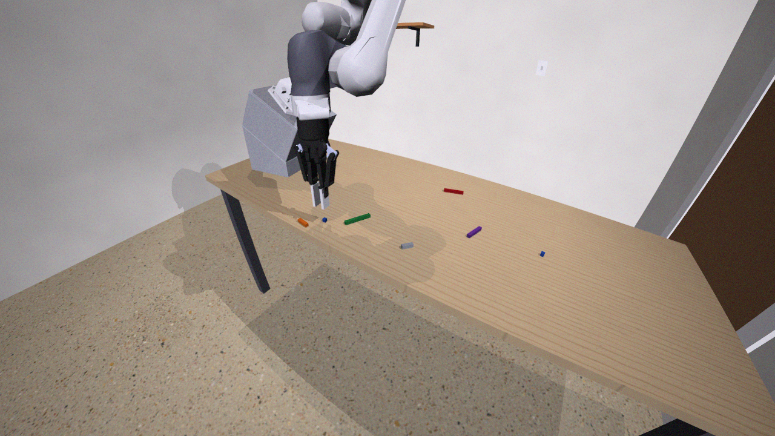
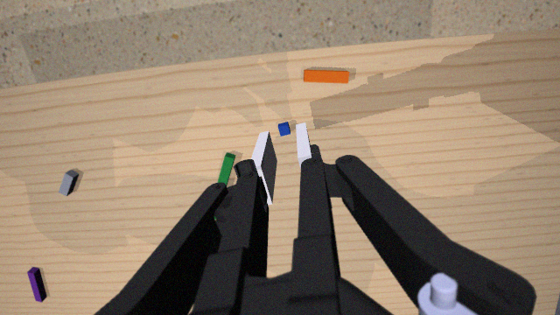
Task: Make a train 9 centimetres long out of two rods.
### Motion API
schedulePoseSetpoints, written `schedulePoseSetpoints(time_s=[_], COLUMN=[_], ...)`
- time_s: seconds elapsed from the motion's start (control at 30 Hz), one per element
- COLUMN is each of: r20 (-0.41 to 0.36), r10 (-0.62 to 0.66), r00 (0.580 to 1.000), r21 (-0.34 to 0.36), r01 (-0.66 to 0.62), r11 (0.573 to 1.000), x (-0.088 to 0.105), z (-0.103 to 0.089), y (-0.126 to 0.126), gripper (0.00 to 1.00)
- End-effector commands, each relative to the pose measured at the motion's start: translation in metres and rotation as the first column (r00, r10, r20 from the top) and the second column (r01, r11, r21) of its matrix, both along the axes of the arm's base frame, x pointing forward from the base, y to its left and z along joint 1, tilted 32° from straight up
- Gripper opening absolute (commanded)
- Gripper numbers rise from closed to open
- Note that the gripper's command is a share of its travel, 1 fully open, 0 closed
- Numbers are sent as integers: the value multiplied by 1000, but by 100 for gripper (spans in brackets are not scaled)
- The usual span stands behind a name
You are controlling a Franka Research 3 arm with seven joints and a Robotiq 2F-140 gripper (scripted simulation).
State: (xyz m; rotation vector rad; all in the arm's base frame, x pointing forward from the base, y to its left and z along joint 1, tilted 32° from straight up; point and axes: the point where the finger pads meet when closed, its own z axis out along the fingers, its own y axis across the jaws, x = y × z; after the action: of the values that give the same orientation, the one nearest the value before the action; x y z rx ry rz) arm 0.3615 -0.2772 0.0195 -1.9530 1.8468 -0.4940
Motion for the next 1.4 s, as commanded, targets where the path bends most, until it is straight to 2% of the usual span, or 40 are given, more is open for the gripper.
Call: schedulePoseSetpoints(time_s=[0.0, 0.7, 1.37], r20=[10, 10, 10], r10=[24, 24, 24], r00=[1000, 1000, 1000], r21=[-9, -9, -9], r01=[-24, -24, -24], r11=[1000, 1000, 1000], x=[6, 19, 21], z=[-4, -27, -29], y=[3, 4, 4], gripper=[23, 23, 23])
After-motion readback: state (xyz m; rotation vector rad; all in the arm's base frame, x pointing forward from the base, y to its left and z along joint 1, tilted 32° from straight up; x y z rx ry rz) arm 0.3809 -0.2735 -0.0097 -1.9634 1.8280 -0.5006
